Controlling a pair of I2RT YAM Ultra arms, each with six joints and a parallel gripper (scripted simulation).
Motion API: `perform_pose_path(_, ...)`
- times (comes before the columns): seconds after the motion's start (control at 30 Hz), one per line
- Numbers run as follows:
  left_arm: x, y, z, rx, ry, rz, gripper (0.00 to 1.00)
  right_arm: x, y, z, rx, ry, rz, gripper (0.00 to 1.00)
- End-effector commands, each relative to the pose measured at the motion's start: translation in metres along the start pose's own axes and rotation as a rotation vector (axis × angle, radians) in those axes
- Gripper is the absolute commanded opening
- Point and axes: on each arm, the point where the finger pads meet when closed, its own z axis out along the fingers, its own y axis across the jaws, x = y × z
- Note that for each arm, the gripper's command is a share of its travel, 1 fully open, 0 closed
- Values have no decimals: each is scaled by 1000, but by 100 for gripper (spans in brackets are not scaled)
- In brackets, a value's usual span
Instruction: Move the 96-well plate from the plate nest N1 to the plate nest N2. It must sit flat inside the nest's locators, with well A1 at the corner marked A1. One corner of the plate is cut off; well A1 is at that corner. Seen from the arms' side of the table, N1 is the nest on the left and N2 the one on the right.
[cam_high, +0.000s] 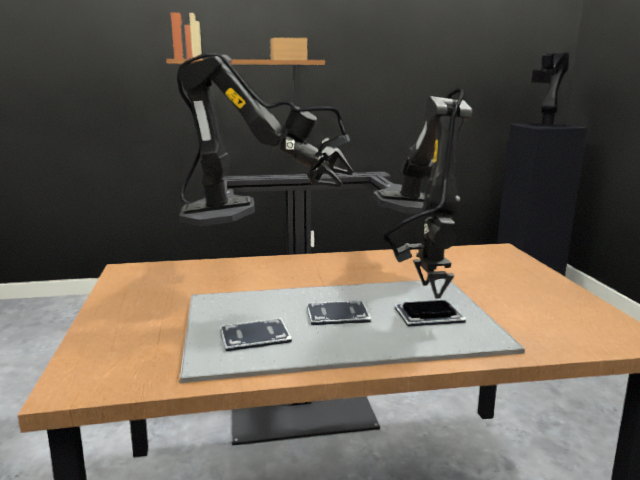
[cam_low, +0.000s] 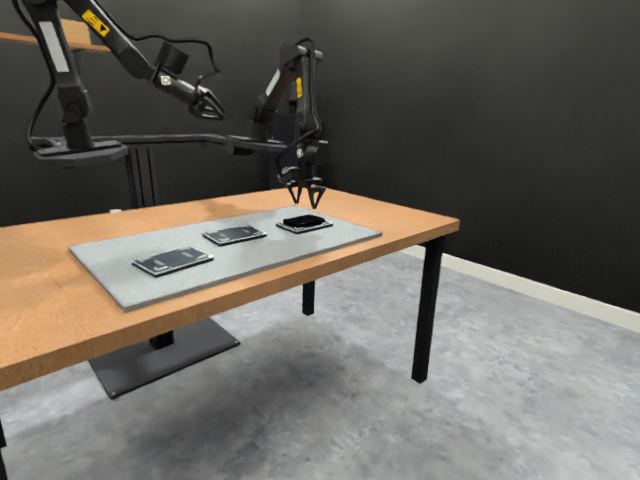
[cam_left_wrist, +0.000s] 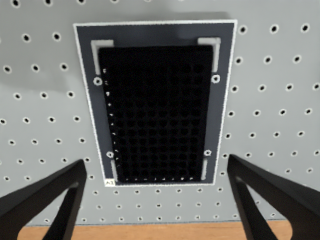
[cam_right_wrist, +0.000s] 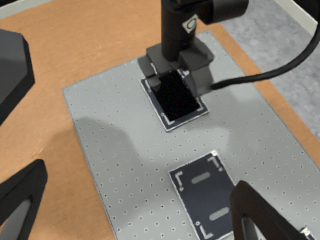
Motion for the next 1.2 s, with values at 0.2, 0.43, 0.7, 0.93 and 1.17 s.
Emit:
perform_pose_path(0.2, -4, 5, 13, -14, -2, 14, 100, 2, 1, -5, -1, -1, -12, 100)
perform_pose_path(0.43, -4, 5, 24, -14, -2, 14, 100, 2, 1, -5, -1, -1, -12, 100)
perform_pose_path(0.7, -2, 5, 33, -13, -2, 8, 100, 2, 1, -5, -1, -1, -12, 100)
perform_pose_path(0.93, -1, 5, 43, -13, -2, 8, 100, 2, 1, -5, -1, -1, -12, 100)
perform_pose_path(1.17, -1, 5, 51, -13, -2, 7, 100, 2, 1, -5, -1, -1, -12, 100)
